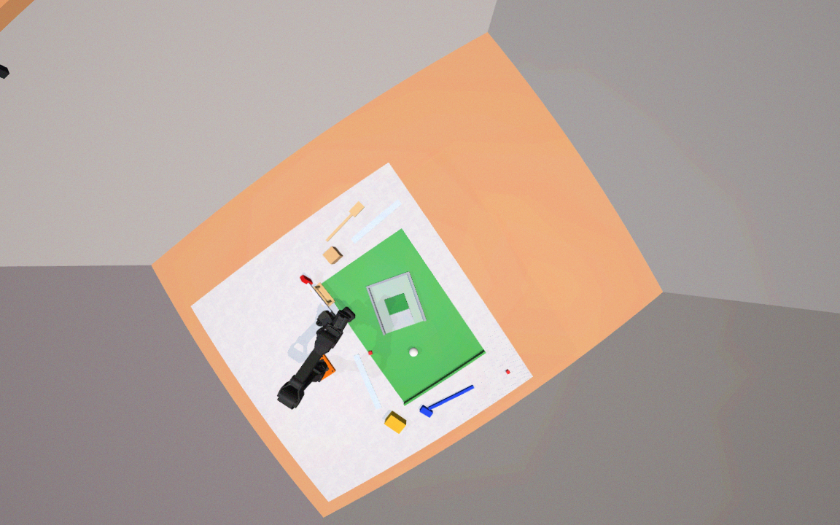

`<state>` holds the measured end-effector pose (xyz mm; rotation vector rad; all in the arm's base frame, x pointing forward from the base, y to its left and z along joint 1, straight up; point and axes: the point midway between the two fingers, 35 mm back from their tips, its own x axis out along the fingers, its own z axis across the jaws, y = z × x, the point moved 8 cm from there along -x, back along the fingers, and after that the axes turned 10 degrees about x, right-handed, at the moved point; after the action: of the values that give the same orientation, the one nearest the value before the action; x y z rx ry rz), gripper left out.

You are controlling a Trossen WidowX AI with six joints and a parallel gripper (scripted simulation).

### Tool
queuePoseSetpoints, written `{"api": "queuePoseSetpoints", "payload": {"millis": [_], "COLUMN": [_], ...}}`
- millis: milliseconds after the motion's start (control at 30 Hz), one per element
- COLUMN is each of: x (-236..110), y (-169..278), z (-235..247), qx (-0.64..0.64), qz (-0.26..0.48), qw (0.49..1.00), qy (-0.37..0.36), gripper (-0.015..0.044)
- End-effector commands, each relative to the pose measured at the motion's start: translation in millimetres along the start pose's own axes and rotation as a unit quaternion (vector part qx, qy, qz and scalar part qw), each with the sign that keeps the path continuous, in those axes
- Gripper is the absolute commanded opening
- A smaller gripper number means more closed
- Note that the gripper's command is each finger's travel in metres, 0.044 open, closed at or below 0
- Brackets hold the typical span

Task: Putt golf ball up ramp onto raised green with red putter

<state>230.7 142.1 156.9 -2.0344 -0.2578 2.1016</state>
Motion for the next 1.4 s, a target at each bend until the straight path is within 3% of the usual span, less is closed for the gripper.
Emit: {"api": "queuePoseSetpoints", "payload": {"millis": [0,333,467,900,1367], "x": [-20.0,-71.9,-68.3,-87.9,-111.7], "y": [-6.6,-17.8,-14.5,37.0,100.9], "z": [-1.1,5.7,2.8,-23.5,-37.7], "qx": [-0.002,-0.002,0.008,0.191,0.383], "qz": [-0.006,-0.006,-0.002,0.018,0.036], "qw": [1.0,1.0,1.0,0.981,0.92], "qy": [0.007,0.006,0.008,0.041,0.078], "gripper": [0.0,0.0,0.0,0.0,0.0]}}
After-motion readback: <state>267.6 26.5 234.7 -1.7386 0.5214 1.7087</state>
